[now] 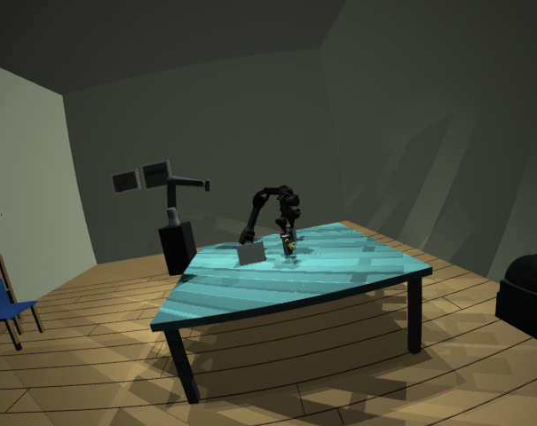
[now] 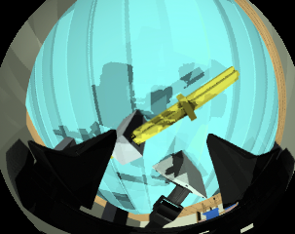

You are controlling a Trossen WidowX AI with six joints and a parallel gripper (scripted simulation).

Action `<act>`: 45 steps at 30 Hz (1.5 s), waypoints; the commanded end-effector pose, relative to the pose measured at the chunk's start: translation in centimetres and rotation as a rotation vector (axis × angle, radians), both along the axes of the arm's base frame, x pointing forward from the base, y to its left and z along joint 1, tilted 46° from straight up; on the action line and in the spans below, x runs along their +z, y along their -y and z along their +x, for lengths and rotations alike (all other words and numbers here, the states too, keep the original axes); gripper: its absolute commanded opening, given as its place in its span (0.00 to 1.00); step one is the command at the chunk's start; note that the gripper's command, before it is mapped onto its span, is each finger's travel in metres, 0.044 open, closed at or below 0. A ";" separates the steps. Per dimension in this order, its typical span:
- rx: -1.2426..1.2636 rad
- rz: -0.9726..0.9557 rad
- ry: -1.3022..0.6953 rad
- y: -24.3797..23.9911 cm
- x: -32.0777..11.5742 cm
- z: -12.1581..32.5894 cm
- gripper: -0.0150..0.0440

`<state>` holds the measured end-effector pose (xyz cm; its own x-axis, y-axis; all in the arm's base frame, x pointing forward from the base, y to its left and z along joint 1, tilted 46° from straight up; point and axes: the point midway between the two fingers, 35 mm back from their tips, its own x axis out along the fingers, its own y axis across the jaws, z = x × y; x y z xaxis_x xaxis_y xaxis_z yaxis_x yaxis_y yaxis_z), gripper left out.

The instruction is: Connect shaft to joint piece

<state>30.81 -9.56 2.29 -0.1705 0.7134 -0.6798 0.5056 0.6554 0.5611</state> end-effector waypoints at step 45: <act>0.037 -0.031 0.009 5.0 -9.9 -0.6 1.00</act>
<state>30.40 -15.04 -7.14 -0.1864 0.6817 -0.7075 0.3558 0.7181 0.5982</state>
